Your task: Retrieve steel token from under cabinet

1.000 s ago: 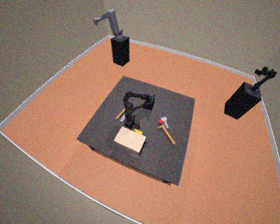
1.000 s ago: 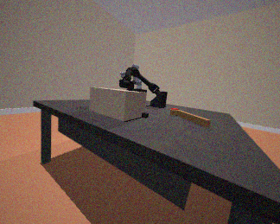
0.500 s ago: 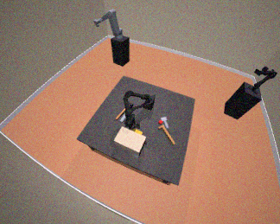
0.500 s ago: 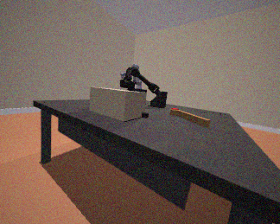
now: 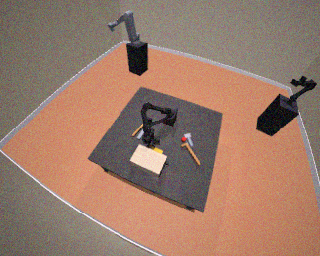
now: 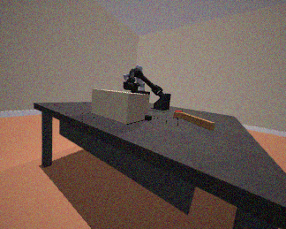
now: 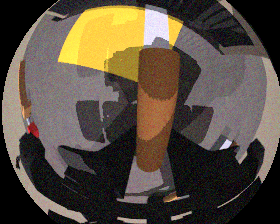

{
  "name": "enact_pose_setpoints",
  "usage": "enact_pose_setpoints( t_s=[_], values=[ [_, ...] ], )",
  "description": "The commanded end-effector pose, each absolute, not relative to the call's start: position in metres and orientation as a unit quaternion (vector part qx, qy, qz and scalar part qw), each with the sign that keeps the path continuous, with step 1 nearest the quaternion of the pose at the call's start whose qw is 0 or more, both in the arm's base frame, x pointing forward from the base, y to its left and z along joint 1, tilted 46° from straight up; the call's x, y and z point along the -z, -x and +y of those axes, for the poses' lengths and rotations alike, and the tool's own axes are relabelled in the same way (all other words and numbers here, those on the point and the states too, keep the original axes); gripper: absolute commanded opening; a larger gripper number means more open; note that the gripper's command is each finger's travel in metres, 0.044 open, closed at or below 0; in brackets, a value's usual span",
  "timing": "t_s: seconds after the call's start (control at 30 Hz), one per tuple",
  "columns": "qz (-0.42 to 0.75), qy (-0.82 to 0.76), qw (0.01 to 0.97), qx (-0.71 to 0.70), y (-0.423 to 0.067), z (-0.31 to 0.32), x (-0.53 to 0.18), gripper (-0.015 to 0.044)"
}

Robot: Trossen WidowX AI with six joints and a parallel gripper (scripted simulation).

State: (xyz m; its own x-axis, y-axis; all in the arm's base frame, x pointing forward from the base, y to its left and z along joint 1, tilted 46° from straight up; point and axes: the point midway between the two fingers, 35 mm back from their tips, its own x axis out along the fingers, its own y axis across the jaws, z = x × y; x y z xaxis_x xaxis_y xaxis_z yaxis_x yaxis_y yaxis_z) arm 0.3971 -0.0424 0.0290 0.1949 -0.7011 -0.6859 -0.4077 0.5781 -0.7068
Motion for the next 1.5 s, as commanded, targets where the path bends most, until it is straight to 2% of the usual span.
enact_pose_setpoints(
  t_s=[0.0, 1.47],
  values=[
    [0.625, 0.444, 0.631, 0.115, -0.391, -0.046, -0.03, 0.0],
    [0.626, 0.444, 0.63, 0.115, -0.349, -0.066, -0.038, 0.0]
  ],
)
